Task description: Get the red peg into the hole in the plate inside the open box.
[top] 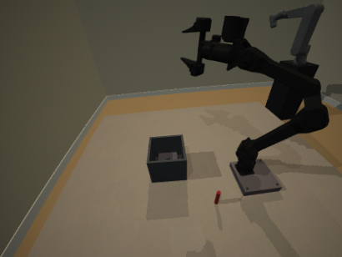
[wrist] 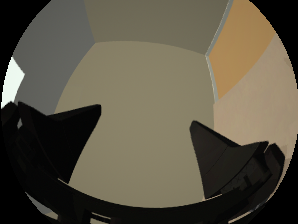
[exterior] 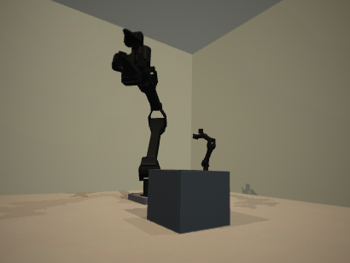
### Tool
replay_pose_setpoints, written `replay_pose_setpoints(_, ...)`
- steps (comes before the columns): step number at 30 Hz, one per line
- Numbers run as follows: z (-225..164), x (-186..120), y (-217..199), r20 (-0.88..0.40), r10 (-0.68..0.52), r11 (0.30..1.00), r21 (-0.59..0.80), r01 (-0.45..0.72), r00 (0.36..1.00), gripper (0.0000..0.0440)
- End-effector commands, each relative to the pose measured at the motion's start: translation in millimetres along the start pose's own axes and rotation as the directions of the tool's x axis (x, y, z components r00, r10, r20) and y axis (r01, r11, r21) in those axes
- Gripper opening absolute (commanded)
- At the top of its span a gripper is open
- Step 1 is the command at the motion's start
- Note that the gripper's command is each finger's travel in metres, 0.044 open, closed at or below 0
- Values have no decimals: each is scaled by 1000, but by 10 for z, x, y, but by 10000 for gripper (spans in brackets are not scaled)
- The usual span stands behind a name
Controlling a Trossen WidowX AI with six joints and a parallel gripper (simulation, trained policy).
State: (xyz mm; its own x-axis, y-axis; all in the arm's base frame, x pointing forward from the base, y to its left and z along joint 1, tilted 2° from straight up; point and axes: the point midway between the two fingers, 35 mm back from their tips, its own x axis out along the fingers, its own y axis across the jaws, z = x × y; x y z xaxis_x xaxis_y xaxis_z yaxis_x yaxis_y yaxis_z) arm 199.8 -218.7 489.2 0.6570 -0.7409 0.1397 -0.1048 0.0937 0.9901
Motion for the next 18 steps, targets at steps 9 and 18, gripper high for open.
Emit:
replay_pose_setpoints(9,-667,6,-392,-237,-181,966,140,218,954,440)
replay_pose_setpoints(18,-1164,-145,-681,-403,-308,900,172,401,862,440)
